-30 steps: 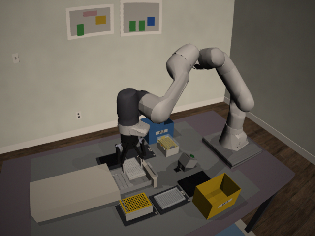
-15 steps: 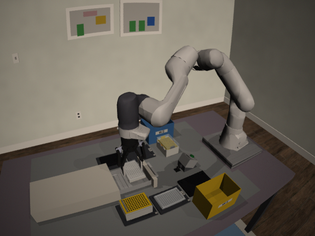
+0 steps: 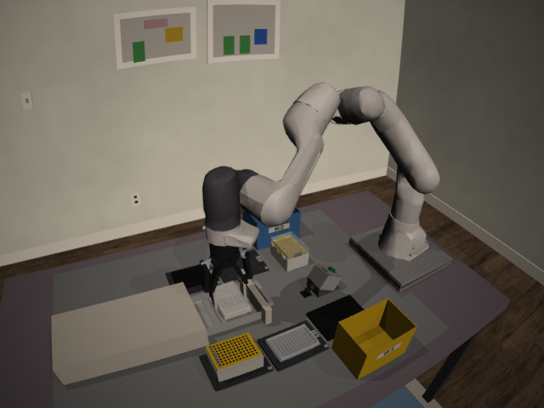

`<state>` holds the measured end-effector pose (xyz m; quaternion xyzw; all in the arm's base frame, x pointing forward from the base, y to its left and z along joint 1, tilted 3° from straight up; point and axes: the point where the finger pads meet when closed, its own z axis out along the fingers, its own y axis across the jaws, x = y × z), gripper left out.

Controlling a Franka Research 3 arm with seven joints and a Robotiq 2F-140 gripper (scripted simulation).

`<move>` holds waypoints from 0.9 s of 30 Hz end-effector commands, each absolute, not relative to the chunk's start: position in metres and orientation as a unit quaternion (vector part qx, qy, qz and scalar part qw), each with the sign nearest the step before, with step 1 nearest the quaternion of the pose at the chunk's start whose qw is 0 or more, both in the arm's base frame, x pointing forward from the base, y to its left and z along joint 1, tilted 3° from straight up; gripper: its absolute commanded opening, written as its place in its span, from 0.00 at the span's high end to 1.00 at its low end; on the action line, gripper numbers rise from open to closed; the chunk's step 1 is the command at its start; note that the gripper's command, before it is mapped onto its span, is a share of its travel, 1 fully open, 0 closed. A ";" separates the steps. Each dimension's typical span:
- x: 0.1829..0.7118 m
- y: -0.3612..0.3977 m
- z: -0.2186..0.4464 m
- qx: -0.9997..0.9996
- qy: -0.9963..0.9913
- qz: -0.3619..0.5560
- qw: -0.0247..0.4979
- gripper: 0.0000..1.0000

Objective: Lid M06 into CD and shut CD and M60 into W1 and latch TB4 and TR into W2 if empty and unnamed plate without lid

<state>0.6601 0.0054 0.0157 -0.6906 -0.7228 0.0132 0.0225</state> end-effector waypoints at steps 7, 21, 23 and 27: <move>0.660 0.006 0.003 -0.693 -0.720 0.012 0.021 1.00; 0.660 0.007 -0.002 -0.693 -0.720 0.012 0.021 1.00; 0.660 0.006 -0.002 -0.693 -0.720 0.012 0.021 1.00; 0.660 0.006 -0.002 -0.693 -0.720 0.012 0.021 1.00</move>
